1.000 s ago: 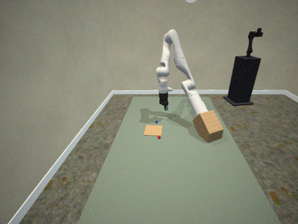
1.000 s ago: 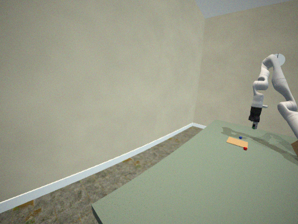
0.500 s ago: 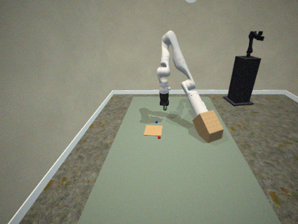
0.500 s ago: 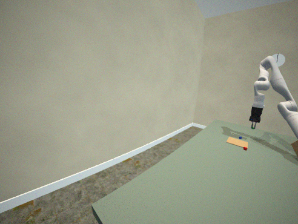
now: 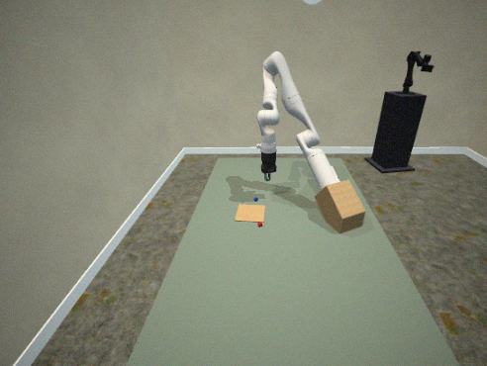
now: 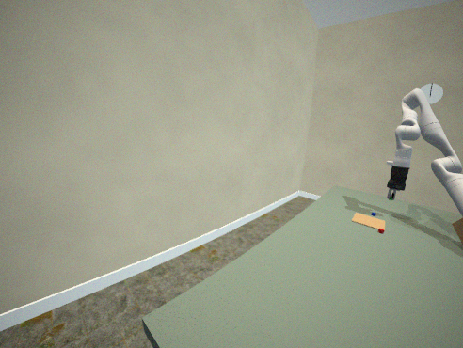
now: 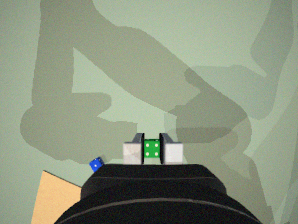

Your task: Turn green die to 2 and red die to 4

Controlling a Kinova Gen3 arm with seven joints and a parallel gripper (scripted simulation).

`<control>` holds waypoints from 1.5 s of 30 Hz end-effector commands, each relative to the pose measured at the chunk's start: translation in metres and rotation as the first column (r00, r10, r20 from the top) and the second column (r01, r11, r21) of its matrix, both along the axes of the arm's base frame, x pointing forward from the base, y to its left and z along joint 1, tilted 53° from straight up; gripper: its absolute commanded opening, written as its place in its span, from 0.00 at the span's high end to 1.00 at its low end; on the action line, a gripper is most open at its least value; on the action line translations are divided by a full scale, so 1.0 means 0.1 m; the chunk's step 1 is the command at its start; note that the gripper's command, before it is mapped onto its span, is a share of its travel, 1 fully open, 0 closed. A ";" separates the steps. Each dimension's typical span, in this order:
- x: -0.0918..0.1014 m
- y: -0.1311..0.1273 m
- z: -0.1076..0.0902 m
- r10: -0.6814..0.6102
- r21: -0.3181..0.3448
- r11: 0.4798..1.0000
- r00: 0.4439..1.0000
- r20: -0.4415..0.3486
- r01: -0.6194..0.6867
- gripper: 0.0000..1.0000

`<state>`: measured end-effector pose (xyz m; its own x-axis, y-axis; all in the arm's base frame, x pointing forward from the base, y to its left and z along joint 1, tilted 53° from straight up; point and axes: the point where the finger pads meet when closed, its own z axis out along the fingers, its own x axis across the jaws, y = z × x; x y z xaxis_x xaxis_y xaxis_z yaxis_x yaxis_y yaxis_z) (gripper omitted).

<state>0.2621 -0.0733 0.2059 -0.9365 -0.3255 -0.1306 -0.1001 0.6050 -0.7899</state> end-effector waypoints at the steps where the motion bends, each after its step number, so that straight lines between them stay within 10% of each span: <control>1: 0.00 0.00 0.00 0.012 -0.004 1.000 1.000 -0.020 -0.012 0.66; 17: 0.08 0.05 -0.01 0.168 -0.068 0.980 0.965 -0.200 -0.185 0.66; 45: 0.09 0.07 -0.01 0.177 -0.115 0.972 0.958 -0.225 -0.206 0.66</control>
<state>0.2707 -0.0662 0.2045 -0.8565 -0.5041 0.1107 -0.3779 0.4665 -0.7997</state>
